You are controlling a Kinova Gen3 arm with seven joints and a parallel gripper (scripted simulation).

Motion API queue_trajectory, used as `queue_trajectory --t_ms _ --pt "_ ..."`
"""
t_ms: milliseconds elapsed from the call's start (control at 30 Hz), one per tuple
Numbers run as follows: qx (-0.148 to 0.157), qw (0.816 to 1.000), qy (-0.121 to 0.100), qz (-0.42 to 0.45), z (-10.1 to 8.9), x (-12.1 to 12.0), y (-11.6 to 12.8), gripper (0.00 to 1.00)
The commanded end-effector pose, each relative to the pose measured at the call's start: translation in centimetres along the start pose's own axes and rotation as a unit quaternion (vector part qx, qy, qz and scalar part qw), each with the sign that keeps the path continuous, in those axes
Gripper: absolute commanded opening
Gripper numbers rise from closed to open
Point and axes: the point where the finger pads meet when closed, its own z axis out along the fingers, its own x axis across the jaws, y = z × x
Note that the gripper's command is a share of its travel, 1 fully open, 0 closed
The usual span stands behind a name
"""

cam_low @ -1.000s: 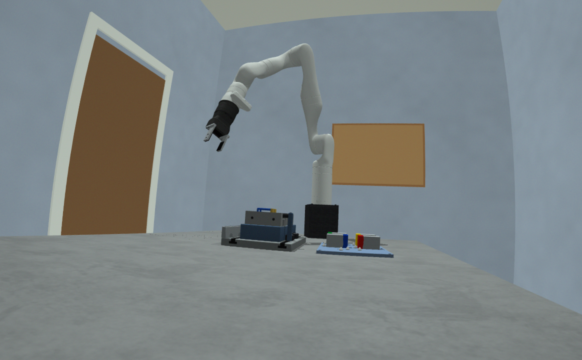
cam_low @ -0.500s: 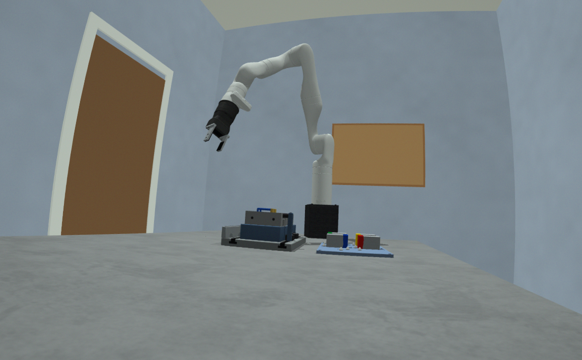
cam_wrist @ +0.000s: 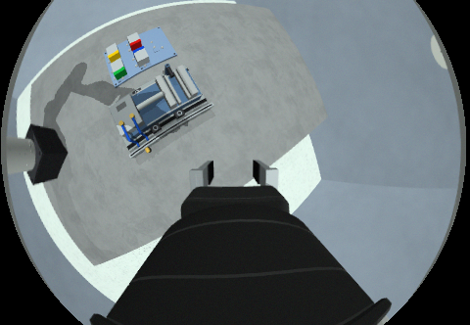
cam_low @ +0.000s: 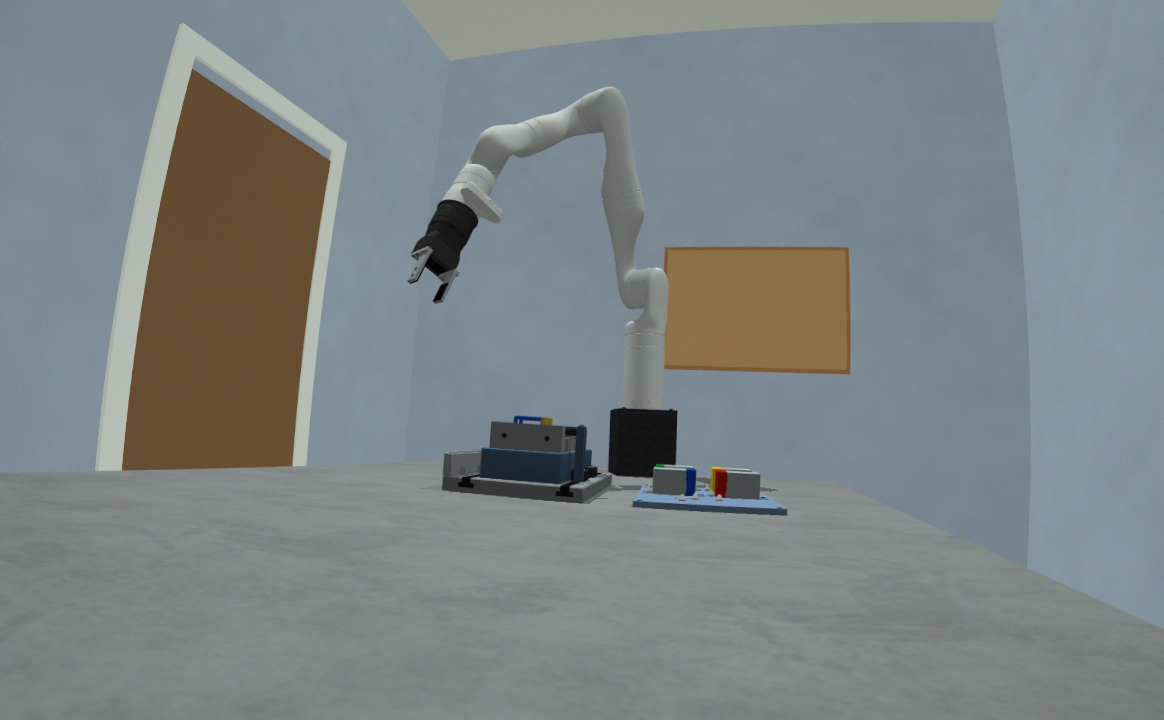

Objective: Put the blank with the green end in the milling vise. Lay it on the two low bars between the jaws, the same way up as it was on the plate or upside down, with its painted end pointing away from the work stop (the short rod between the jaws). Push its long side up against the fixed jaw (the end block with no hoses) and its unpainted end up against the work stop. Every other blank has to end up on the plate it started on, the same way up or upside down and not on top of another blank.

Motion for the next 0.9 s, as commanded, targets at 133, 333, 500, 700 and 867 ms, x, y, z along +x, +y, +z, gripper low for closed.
queue_trajectory --t_ms 133,333,500,700,867 --pt "0.001 1.0 -0.008 -0.012 -0.2 -0.2 -0.4 1.0" --pt "0.005 0.998 -0.035 -0.049 -0.5 -1.0 -1.6 1.0" --pt "0.008 0.995 -0.058 -0.08 -0.7 -1.7 -2.6 1.0" --pt "0.01 0.992 -0.075 -0.101 -1.0 -2.3 -3.0 1.0" --pt "0.013 0.987 -0.097 -0.131 -1.2 -3.0 -4.0 1.0"
